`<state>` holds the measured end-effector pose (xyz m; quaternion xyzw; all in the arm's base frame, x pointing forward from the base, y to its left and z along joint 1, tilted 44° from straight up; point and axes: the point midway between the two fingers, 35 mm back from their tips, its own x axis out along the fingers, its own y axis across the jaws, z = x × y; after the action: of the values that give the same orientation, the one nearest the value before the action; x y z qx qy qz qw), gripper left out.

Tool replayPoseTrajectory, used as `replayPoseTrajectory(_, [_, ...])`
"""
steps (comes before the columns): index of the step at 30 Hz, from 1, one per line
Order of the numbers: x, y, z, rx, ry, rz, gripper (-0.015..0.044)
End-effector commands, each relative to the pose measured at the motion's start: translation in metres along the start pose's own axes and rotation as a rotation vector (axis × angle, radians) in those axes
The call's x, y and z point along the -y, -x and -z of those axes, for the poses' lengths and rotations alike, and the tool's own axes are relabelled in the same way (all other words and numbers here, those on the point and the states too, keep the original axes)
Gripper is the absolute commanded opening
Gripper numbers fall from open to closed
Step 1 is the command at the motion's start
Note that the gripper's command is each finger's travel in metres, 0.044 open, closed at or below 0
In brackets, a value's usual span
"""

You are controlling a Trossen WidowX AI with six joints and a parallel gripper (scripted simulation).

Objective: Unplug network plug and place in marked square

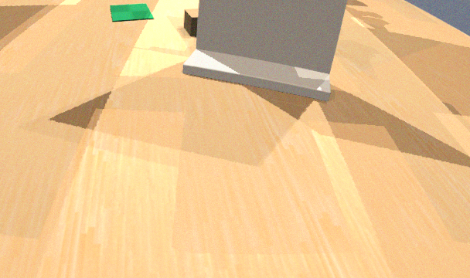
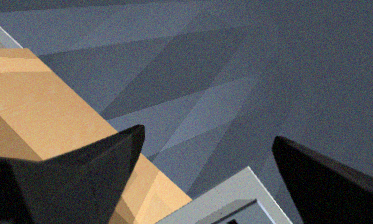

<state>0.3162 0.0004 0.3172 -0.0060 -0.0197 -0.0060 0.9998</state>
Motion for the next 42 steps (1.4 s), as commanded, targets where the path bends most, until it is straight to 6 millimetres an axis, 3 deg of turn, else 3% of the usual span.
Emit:
replayPoseTrajectory(1, [0.000, 0.000, 0.001, 0.000, -0.006, 0.000, 0.0374])
replayPoseTrajectory(10, [0.006, -0.011, 0.028, -0.014, -0.295, 0.014, 0.0156])
replayPoseTrajectory(25, [0.018, -0.019, 0.077, -0.030, -0.816, 0.049, 0.0156])
replayPoseTrajectory(42, [0.031, -0.014, 0.129, -0.026, -1.399, 0.101, 0.0156])
